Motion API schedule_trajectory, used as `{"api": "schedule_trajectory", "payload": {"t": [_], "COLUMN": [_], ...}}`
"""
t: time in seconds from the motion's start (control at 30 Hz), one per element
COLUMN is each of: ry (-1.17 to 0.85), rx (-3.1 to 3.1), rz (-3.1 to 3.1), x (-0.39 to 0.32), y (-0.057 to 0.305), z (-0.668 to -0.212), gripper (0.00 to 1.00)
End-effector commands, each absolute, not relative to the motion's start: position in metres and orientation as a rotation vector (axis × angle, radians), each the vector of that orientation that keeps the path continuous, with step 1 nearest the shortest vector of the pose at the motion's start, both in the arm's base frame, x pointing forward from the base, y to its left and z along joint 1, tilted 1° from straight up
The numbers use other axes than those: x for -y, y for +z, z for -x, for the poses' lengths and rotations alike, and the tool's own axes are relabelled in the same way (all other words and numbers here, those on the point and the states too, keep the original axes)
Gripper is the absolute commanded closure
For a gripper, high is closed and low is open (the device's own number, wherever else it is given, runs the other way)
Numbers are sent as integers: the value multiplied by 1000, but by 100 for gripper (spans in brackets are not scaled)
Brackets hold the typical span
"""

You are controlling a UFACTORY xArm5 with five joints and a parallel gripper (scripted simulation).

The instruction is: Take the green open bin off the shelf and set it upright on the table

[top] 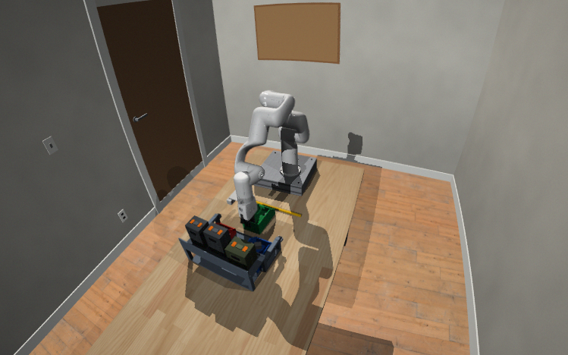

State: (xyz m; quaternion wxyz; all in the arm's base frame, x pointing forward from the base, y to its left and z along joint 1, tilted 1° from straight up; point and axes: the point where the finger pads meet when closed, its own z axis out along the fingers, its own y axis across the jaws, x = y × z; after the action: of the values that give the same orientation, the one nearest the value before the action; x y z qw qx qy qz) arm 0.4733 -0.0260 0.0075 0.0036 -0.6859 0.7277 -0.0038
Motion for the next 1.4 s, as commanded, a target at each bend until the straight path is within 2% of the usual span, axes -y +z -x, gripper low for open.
{"api": "schedule_trajectory", "payload": {"t": [0.0,0.63,1.37], "ry": [-16,-16,-11], "rx": [-2279,-2279,-2277], "rz": [2148,2148,2147], "x": [26,26,26], "y": [9,9,56], "z": [-474,-474,-474], "gripper": [66,66,66]}}
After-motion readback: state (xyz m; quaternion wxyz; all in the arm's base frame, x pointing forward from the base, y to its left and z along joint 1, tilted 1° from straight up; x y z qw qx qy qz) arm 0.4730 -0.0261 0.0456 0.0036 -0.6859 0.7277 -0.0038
